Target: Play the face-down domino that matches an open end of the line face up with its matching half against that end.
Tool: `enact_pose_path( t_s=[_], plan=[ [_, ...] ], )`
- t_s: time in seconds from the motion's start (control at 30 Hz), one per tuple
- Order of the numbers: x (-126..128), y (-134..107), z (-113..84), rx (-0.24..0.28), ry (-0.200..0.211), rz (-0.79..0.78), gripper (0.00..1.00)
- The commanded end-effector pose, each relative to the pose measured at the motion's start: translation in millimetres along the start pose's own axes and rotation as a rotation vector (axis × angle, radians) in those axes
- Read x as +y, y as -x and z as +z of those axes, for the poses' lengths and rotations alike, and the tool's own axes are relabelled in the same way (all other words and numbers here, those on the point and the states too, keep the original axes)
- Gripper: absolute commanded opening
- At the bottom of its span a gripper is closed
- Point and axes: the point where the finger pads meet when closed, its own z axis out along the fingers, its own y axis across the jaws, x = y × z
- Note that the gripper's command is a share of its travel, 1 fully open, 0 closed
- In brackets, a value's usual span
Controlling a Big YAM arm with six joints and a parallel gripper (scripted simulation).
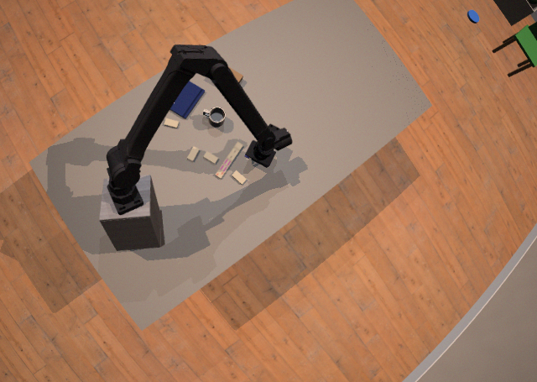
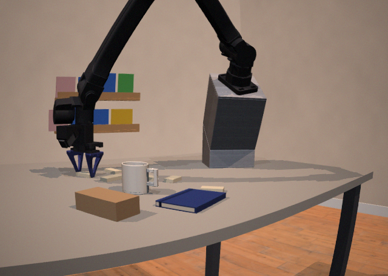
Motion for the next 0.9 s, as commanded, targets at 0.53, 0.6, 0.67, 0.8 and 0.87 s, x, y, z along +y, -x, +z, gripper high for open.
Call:
enact_pose_path(
  t_s=[0.53,0.6,0.67,0.8,0.87],
  plan=[
    [-4,7,-3.1,-0.013,-0.009,-0.004,0.51],
    [-4,10,-2.7,-0.017,-0.012,-0.007,0.51],
    [-5,12,-2.4,-0.021,-0.014,-0.009,0.51],
    [-6,16,-1.8,-0.028,-0.017,-0.013,0.51],
    [-6,16,-1.8,-0.028,-0.017,-0.013,0.51]
  ],
)
